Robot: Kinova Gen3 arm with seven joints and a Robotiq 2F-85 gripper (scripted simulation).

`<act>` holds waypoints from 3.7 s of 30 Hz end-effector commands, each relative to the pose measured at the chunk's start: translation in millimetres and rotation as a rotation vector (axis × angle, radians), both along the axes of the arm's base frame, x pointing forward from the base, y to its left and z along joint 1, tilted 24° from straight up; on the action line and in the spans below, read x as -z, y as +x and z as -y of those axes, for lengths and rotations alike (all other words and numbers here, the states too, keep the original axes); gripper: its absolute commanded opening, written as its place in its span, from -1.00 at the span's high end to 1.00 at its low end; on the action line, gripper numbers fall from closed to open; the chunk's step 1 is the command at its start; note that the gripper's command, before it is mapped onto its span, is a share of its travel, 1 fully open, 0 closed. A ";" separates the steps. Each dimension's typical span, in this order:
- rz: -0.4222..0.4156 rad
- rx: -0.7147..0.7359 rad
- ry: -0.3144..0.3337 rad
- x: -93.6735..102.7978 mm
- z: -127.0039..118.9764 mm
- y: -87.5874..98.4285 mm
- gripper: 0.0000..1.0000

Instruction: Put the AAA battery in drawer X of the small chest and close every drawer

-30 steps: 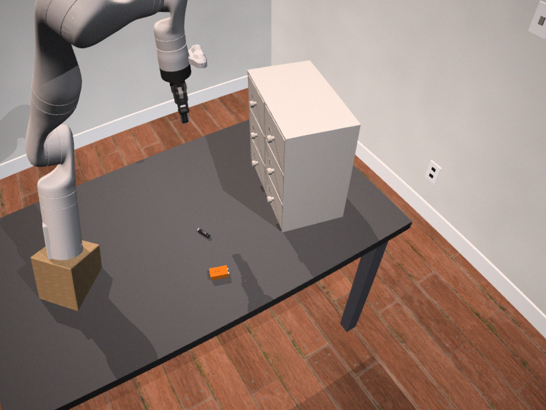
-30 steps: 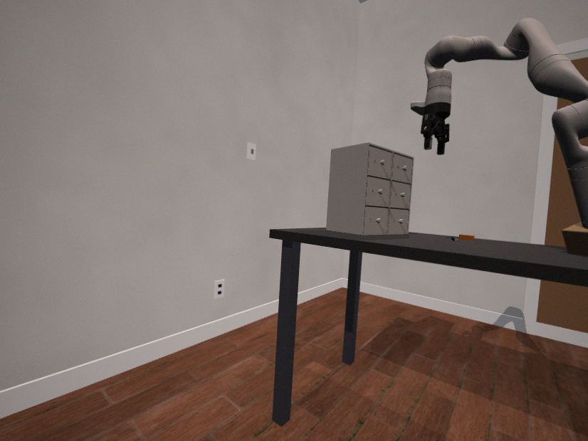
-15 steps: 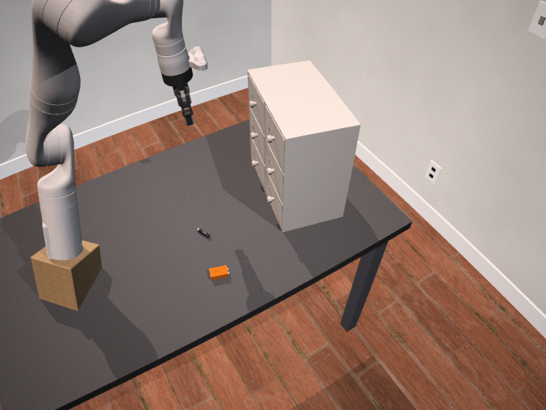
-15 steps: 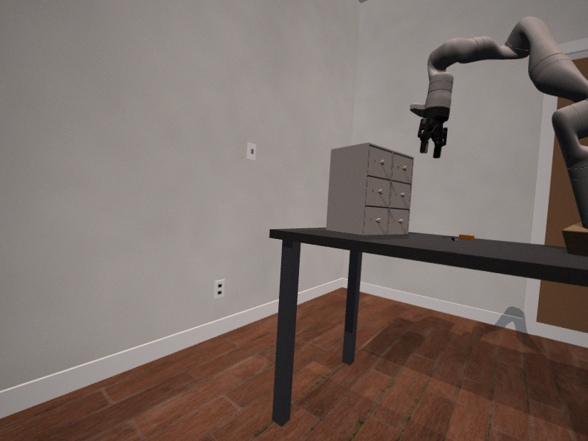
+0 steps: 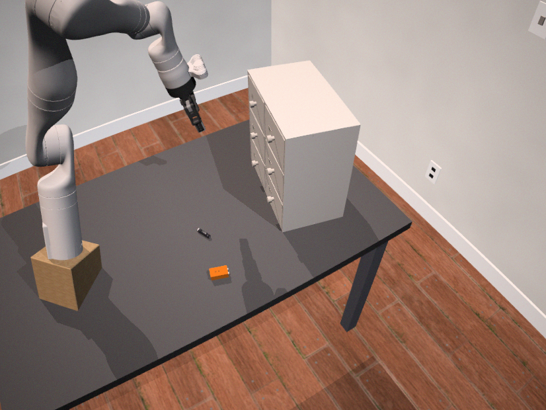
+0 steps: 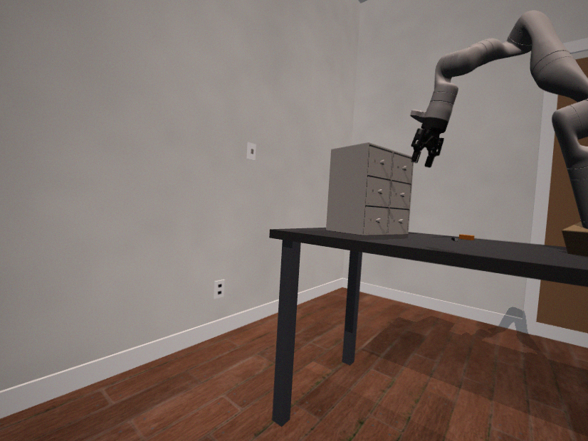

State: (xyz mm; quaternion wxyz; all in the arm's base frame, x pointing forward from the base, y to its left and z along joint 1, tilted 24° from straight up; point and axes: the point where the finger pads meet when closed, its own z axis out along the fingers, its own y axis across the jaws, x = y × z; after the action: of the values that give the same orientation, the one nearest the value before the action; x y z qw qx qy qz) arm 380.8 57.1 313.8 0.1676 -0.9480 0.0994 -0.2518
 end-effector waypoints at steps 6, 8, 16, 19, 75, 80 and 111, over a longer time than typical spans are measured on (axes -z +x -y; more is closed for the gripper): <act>0.107 0.042 -0.030 20.0 -2.0 16.6 -1.00; 0.122 0.048 -0.032 22.0 -2.5 19.4 -1.00; 0.220 0.086 -0.043 35.0 -5.4 37.3 -1.00; 0.247 0.098 -0.046 39.7 -5.9 42.8 -1.00; 0.318 0.124 -0.054 47.6 -8.1 55.1 0.34; 0.318 0.124 -0.054 47.6 -8.1 55.3 0.34; 0.318 0.124 -0.054 50.6 -3.7 104.4 0.34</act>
State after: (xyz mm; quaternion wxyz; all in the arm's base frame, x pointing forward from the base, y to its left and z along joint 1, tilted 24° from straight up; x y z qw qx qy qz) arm 483.1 53.6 262.9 0.1338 -0.8922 0.1267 -0.4124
